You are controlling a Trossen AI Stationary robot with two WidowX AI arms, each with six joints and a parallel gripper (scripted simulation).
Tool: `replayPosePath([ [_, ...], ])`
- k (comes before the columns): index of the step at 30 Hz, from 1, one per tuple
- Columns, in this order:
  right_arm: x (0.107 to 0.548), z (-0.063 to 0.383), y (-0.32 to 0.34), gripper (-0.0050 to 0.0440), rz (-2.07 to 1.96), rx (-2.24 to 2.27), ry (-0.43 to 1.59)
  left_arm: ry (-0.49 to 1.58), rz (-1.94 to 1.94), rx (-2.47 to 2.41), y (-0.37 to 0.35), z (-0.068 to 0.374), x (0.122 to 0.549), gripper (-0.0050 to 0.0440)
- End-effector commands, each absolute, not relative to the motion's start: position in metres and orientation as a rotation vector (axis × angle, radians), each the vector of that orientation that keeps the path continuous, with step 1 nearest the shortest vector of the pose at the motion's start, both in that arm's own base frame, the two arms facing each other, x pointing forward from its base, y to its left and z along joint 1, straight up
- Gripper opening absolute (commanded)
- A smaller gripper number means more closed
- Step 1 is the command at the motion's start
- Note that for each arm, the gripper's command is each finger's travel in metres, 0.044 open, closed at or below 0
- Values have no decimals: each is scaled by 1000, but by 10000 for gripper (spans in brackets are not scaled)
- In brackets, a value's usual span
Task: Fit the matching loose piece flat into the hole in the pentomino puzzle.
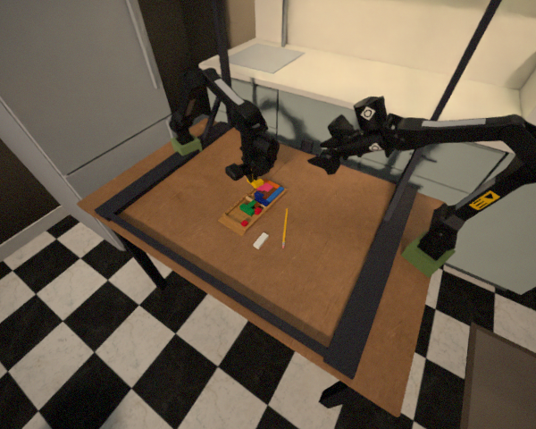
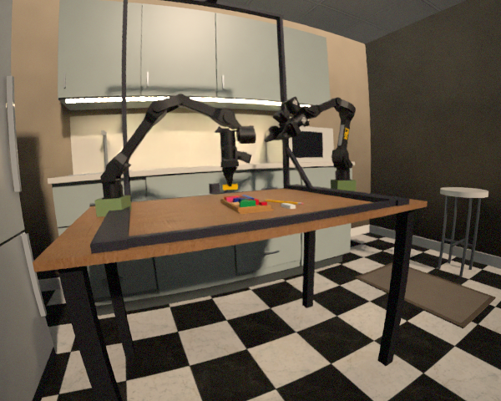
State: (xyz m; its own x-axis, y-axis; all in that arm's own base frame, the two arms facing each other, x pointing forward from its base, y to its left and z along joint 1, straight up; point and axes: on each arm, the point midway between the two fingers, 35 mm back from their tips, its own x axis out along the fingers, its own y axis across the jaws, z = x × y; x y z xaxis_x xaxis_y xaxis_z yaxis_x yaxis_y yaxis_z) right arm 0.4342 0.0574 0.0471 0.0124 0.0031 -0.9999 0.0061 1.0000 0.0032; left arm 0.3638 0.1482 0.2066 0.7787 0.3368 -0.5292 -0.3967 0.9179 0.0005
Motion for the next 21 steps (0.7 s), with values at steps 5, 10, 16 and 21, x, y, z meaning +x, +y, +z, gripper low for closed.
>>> replayPosePath([
  [5,441,58,58,-50,-112,127,1526,522,402,-110,149,218,364,440],
  [10,441,58,58,-50,-333,355,1506,522,402,-110,149,218,364,440],
  [16,441,58,58,-50,-481,509,1479,522,402,-110,149,218,364,440],
  [21,441,58,58,-50,-694,729,1421,522,402,-110,149,218,364,440],
])
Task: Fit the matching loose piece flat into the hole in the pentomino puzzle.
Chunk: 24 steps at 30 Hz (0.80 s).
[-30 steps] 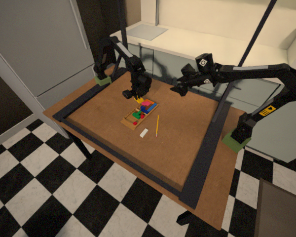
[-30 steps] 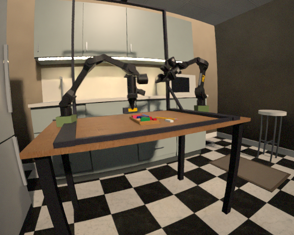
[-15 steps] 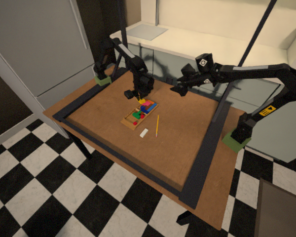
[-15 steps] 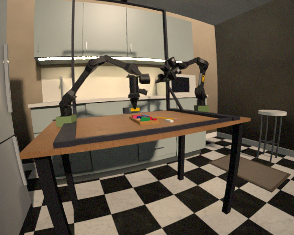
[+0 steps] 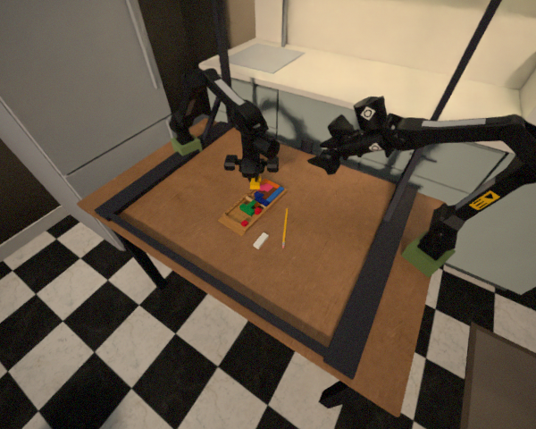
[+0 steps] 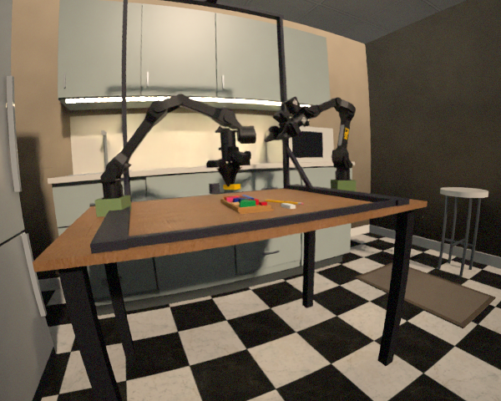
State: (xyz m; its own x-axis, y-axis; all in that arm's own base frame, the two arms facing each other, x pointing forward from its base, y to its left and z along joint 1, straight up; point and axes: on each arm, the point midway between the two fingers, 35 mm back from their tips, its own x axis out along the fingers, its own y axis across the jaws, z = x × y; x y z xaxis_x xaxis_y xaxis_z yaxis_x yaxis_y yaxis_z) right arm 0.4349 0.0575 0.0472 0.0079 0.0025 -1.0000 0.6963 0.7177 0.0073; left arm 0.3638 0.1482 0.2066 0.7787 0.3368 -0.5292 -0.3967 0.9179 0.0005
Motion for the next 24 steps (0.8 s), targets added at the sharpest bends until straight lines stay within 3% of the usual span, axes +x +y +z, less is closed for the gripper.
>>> replayPosePath([
  [1,441,58,58,-50,-730,767,1409,522,402,-110,149,218,364,440],
  [10,441,58,58,-50,-997,1043,1298,522,402,-110,149,218,364,440],
  [24,436,40,57,-50,-1033,1059,1299,522,402,-110,149,218,364,440],
])
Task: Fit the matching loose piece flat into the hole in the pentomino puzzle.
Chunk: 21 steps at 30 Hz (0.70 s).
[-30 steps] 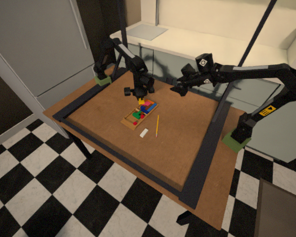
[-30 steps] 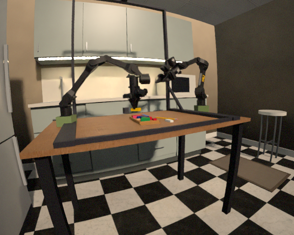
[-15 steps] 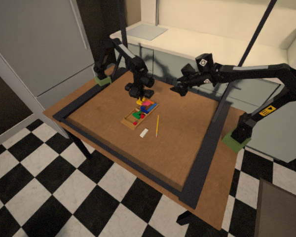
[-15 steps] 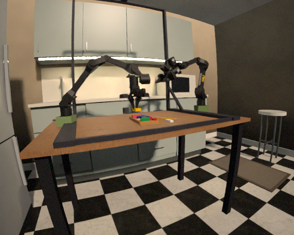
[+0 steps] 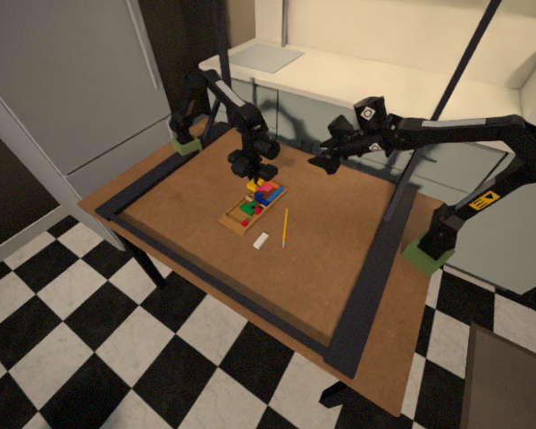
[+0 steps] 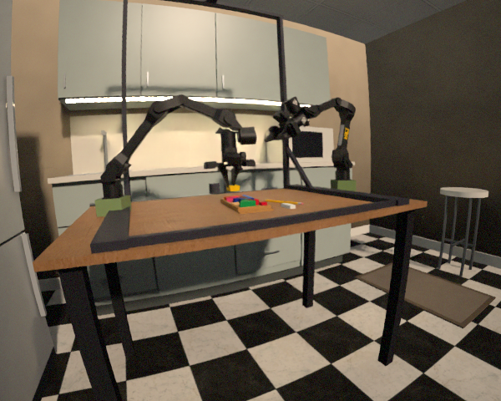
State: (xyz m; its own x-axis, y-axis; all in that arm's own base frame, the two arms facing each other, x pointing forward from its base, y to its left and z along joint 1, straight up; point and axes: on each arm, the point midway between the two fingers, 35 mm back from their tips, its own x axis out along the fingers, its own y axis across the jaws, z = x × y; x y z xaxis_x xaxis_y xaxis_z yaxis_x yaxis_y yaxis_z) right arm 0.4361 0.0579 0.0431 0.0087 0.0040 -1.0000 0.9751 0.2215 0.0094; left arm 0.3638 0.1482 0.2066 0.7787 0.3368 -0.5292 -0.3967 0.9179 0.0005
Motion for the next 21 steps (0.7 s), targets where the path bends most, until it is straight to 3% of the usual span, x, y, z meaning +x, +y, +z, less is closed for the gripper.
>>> replayPosePath([
  [1,436,37,57,-50,-1033,1059,1299,522,402,-110,149,218,364,440],
  [21,436,22,56,-50,-1035,1055,1299,522,402,-110,149,218,364,440],
])
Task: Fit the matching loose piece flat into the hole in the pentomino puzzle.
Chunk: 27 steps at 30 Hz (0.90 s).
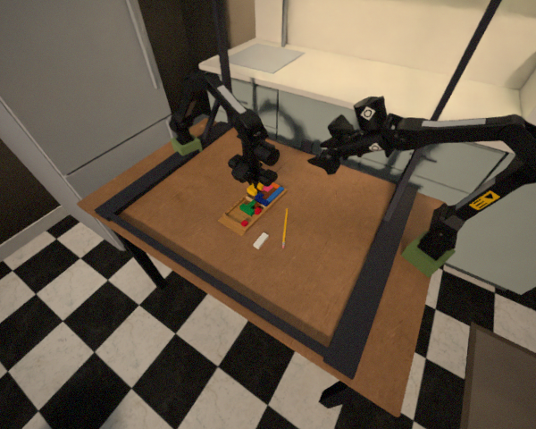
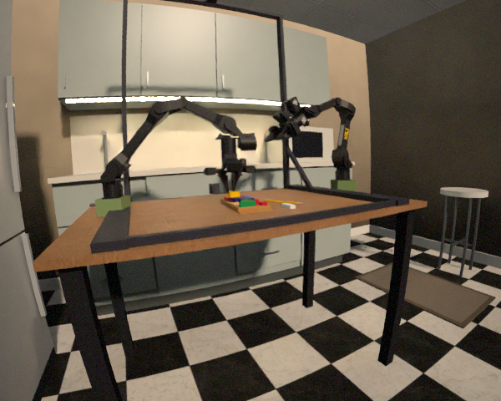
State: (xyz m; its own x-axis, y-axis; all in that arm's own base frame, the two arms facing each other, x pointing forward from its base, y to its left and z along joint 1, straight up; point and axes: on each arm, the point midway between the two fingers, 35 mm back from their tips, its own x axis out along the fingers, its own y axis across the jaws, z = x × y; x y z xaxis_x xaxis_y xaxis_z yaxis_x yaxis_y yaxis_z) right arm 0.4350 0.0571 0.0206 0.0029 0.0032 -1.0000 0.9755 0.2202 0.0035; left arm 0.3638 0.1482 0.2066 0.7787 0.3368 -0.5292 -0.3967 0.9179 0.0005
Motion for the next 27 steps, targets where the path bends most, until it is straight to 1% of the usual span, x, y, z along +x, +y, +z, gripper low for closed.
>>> replayPosePath([
  [1,436,22,56,-50,-1035,1055,1299,522,402,-110,149,218,364,440],
  [14,437,-7,56,-50,-1034,1054,1300,522,402,-110,149,218,364,440],
  [16,438,-2,56,-50,-1022,1062,1288,522,402,-110,149,218,364,440],
  [23,438,-7,57,-50,-1033,1056,1293,522,402,-110,149,218,364,440],
  [27,442,0,59,-50,-1047,1047,1289,522,402,-110,149,218,364,440],
])
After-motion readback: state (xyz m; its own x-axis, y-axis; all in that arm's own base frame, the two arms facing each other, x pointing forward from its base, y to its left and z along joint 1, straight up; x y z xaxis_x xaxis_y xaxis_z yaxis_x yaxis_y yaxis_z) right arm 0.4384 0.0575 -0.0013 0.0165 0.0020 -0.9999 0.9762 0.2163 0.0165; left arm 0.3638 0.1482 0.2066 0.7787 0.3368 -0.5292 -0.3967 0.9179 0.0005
